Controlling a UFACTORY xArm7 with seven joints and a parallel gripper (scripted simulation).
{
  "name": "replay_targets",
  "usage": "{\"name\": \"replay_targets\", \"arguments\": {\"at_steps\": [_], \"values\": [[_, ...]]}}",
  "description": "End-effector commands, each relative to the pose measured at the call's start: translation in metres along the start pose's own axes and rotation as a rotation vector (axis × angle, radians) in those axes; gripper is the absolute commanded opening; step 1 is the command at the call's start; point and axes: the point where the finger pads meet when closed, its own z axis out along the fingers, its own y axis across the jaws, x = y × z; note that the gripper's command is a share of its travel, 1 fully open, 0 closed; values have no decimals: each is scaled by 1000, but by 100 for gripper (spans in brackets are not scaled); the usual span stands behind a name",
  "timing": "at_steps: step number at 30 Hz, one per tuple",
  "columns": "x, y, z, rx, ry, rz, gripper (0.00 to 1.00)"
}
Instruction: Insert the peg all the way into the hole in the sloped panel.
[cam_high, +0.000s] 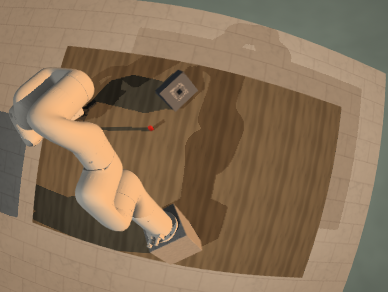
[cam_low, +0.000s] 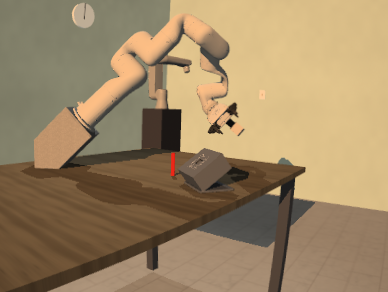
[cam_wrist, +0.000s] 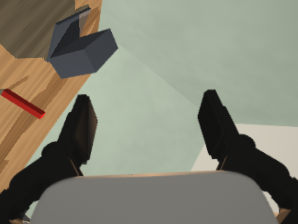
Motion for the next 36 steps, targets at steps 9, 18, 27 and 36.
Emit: {"name": "replay_targets", "arguments": {"at_steps": [9, 18, 27, 36], "values": [[-55, -15, 121, 237, -158, 5, 100], [-98, -38, 171, 389, -226, 28, 100], [-151, -77, 211, 593, -277, 82, 100], [-185, -111, 223, 752, -285, 146, 100]]}}
